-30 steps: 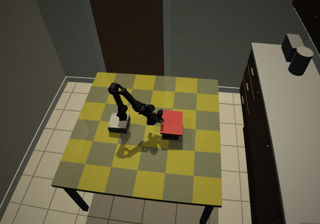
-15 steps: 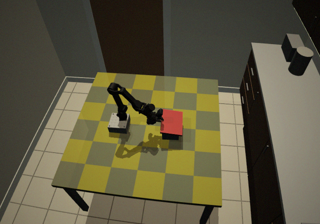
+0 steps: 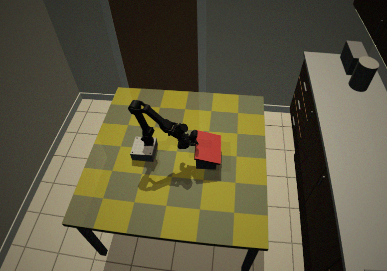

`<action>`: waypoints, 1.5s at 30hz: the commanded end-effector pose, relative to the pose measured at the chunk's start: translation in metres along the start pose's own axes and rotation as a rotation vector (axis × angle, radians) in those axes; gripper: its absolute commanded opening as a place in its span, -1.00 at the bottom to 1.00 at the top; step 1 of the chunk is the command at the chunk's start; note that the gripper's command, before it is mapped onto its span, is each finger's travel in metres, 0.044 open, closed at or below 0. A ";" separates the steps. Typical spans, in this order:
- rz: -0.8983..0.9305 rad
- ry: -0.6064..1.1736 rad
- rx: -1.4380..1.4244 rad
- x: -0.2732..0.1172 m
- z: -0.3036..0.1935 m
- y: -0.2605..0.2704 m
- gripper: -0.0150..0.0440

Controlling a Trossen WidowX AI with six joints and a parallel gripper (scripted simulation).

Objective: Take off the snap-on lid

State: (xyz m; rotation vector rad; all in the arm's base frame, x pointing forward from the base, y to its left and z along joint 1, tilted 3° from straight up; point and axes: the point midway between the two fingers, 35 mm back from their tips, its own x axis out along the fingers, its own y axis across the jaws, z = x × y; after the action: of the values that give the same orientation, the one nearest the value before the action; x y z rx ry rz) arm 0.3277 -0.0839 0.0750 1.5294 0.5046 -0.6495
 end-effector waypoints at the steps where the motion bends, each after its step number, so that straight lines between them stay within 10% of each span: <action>1: 0.008 -0.004 0.002 -0.003 0.001 0.008 -0.49; 45: 0.011 -0.004 0.002 -0.013 0.001 0.077 -0.49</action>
State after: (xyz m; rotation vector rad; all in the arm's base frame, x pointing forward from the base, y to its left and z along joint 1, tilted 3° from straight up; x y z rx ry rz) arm 0.3641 -0.0880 0.1303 1.5284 0.5084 -0.6568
